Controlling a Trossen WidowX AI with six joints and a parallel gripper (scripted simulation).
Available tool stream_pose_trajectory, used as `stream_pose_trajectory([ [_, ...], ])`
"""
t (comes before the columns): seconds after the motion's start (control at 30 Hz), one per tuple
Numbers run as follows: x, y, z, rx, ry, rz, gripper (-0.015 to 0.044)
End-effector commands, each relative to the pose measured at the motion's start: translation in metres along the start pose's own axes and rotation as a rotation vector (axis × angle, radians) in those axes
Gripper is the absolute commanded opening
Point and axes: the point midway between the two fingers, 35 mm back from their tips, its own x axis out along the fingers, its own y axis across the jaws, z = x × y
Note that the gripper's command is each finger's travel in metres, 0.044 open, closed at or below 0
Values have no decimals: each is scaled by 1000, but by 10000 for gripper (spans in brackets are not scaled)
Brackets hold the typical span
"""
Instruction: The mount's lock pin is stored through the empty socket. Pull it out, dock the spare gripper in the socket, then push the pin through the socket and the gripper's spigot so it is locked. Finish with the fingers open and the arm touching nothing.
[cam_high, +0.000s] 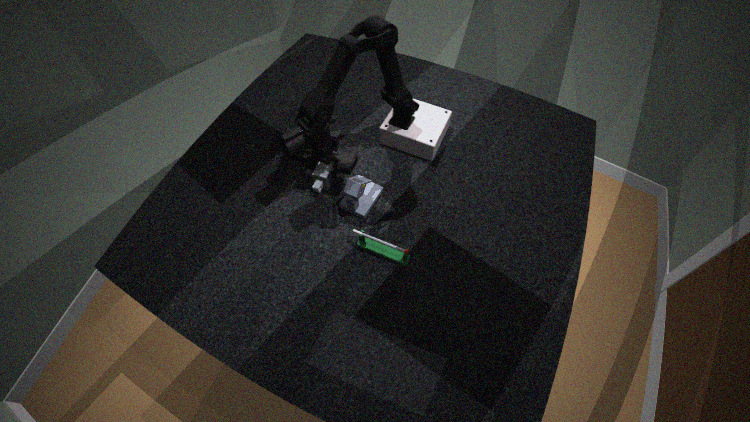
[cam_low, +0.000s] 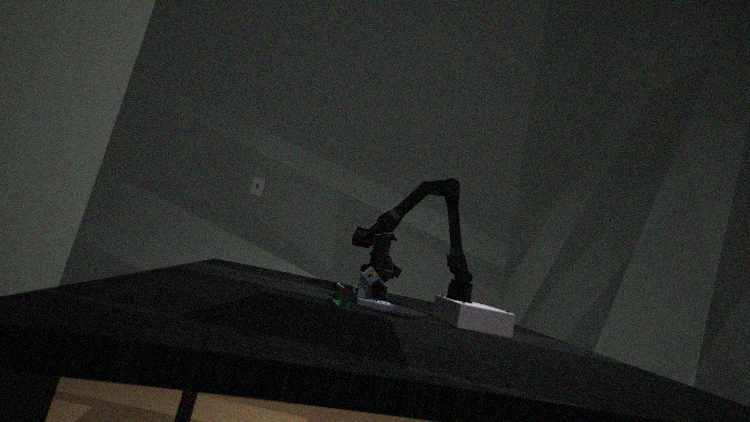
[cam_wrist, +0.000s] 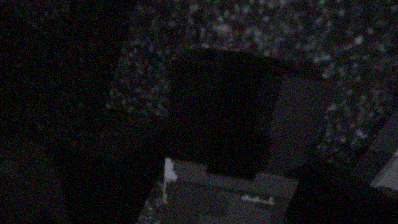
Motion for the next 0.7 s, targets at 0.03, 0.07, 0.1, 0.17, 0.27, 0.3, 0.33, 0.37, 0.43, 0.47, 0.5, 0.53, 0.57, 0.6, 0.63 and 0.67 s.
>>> stream_pose_trajectory([
  [0.03,0,0,0,0,0,-1,394],
  [0.07,0,0,0,0,0,-1,420],
  [0.1,0,0,0,0,0,-1,440],
  [0.17,-1,0,0,0,0,-1,440],
  [0.27,-8,0,0,0,0,0,440],
  [0.3,-11,0,0,0,-2,-2,440],
  [0.33,-13,-1,1,0,-4,-3,440],
  [0.37,-15,-1,1,0,-6,-4,440],
  [0.43,-18,-1,2,0,-8,-6,440],
  [0.47,-20,-1,2,0,-9,-7,440],
  [0.5,-22,-1,2,0,-10,-7,440],
  [0.53,-24,-1,2,0,-10,-7,440],
  [0.57,-26,-1,2,0,-10,-8,440],
  [0.6,-28,-1,2,0,-11,-8,440],
  [0.63,-30,-1,2,0,-12,-8,440],
  [0.67,-32,-2,2,0,-12,-9,440],
])
